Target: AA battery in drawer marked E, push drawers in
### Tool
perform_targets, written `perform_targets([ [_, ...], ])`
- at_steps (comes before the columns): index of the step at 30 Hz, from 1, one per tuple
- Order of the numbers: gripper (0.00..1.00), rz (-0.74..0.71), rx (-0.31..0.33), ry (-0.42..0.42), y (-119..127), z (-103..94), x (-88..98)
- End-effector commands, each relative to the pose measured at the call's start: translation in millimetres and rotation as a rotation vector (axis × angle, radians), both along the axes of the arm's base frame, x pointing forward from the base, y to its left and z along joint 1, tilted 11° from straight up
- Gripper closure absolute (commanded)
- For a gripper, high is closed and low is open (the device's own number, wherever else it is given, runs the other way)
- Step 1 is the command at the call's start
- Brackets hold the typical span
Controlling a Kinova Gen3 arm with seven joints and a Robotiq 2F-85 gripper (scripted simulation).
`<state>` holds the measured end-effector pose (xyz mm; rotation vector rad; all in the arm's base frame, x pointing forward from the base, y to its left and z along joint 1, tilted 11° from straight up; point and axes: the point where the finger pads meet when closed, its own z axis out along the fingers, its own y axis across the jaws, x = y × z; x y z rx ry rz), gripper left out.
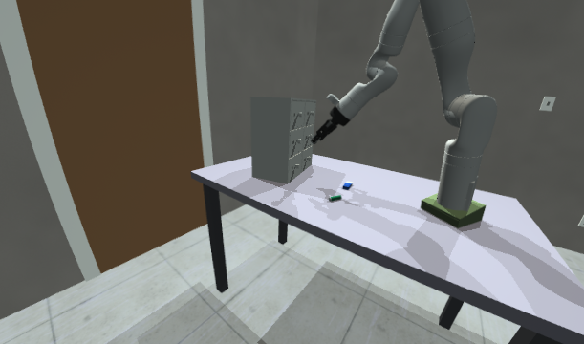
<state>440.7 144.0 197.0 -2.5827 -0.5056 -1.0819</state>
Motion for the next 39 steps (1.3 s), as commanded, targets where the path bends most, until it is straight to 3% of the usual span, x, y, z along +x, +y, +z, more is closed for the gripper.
perform_targets([
  [1,0.00,-0.004,-0.004,0.000,-1.2,-4.8,-0.4],
  [39,0.00,-0.014,0.034,-0.075,4.7,-14.6,8.0],
])
